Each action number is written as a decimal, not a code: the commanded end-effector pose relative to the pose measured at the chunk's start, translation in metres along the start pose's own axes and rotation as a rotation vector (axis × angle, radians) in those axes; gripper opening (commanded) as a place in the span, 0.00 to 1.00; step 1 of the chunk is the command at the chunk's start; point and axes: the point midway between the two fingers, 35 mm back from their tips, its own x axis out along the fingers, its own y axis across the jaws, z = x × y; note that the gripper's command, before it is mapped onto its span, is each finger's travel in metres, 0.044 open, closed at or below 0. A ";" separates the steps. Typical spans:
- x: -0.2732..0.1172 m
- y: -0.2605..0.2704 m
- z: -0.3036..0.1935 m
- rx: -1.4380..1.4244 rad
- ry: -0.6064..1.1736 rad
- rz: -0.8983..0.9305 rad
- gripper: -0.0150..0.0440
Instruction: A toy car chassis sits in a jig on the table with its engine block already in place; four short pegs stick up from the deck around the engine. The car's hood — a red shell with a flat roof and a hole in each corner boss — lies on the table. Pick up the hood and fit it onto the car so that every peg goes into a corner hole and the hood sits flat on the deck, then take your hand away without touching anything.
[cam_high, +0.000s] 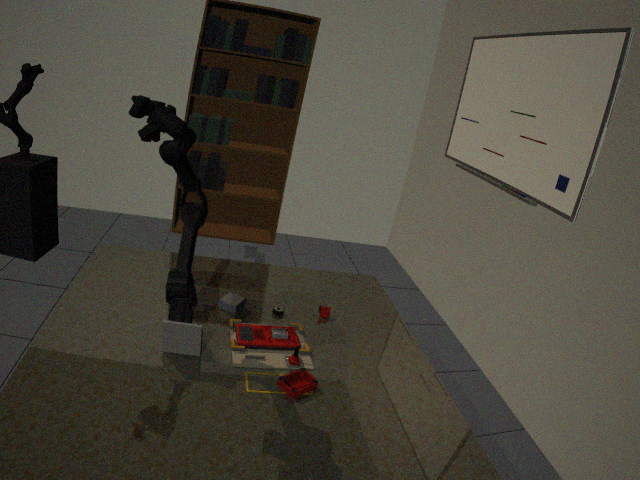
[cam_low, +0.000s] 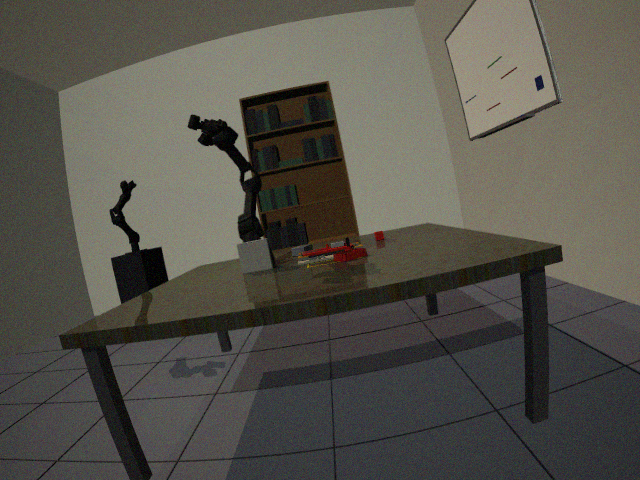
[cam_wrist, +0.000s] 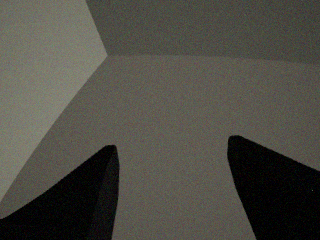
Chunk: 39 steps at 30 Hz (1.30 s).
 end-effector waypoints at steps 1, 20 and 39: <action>-0.001 -0.002 -0.001 -0.008 0.005 -0.004 0.67; -0.106 -0.139 -0.092 -0.615 0.497 -0.324 1.00; -0.337 -0.233 -0.153 -1.141 1.387 -0.355 1.00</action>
